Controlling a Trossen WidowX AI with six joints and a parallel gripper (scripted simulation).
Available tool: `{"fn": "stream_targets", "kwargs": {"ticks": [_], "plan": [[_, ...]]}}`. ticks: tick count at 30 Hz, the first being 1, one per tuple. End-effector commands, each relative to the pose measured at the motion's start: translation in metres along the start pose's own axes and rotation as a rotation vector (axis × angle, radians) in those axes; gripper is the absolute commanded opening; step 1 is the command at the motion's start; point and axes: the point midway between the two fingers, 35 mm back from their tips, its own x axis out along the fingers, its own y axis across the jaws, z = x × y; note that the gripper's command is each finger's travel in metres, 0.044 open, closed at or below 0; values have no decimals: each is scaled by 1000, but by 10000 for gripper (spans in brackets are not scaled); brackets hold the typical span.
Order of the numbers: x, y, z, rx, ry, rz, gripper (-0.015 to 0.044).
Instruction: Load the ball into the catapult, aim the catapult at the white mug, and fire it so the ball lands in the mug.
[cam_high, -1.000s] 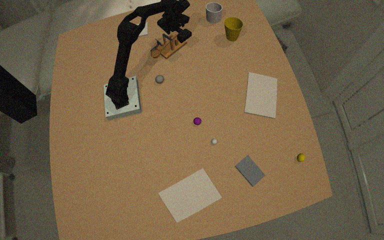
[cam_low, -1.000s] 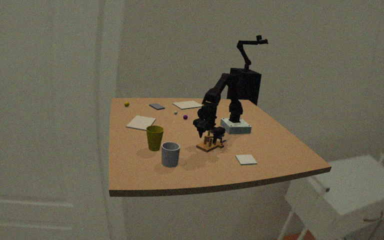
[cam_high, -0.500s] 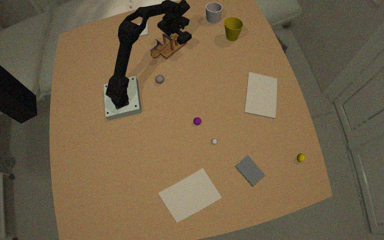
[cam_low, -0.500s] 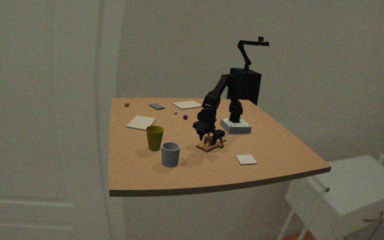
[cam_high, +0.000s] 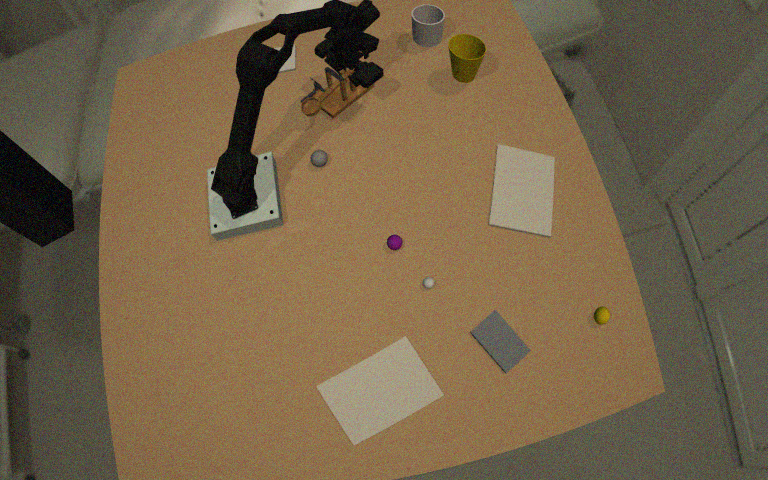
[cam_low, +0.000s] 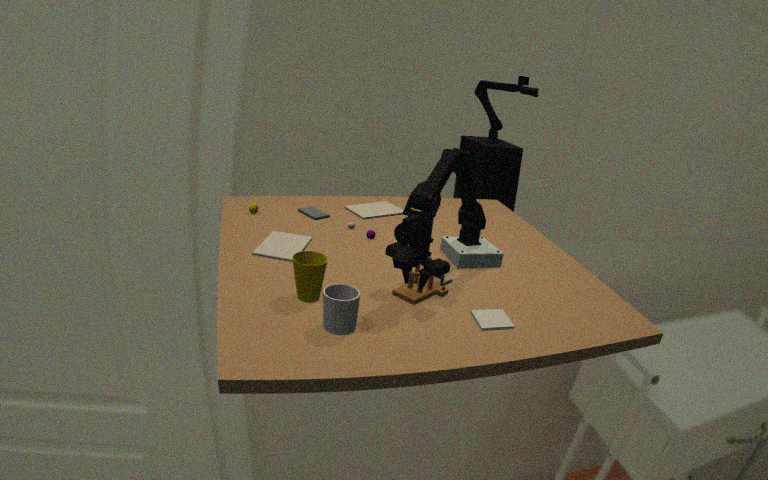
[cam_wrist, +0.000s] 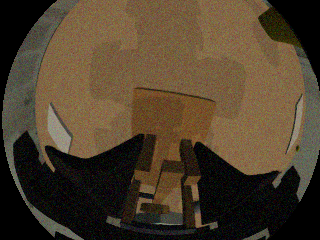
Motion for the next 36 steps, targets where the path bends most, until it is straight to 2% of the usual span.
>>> {"fn": "stream_targets", "kwargs": {"ticks": [1,3,7,36], "plan": [[-25,0,1,0,-2,0,32],[-47,0,0,0,-1,0,0],[-49,0,0,0,-1,0,0],[-6,1,2,-2,3,1,0]]}}
